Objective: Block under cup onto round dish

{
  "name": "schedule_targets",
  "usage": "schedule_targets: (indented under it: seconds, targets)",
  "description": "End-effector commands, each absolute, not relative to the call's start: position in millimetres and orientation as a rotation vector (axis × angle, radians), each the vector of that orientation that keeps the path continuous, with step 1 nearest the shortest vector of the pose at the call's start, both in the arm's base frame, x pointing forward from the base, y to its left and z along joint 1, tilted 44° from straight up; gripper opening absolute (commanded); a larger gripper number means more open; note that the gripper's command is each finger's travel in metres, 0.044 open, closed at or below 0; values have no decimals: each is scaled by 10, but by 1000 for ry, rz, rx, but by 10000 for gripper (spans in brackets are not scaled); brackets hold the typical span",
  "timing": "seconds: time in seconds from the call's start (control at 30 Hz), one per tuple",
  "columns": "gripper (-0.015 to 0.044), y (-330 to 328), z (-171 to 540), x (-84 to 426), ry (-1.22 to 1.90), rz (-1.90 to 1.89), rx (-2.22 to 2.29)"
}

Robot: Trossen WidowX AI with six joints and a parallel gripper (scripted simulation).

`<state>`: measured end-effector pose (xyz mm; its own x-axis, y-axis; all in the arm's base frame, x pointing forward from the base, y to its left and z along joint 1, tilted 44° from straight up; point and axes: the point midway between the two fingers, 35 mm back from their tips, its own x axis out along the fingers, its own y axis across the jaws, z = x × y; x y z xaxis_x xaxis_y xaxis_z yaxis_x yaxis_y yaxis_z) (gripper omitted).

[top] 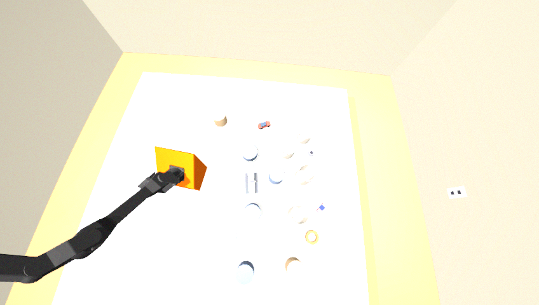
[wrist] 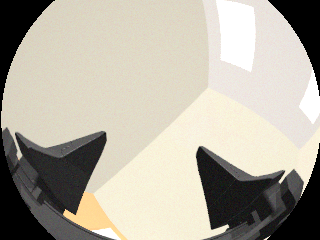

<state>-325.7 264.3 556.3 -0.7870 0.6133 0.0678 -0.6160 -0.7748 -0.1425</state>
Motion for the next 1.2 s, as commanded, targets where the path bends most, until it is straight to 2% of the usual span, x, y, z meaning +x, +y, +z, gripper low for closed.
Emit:
schedule_targets:
  seconds: [0.0,0.03,0.27,0.63,1.17]
  targets:
    - [426,2656,5552,-3250,-203,2464,19]
    - [440,2695,5517,-3231,-193,2452,7]
    - [440,3188,5037,-2895,-58,2274,-136]
    - [440,3769,4249,-2134,139,1955,-319]
    - [440,4016,3147,-758,379,1451,-502]
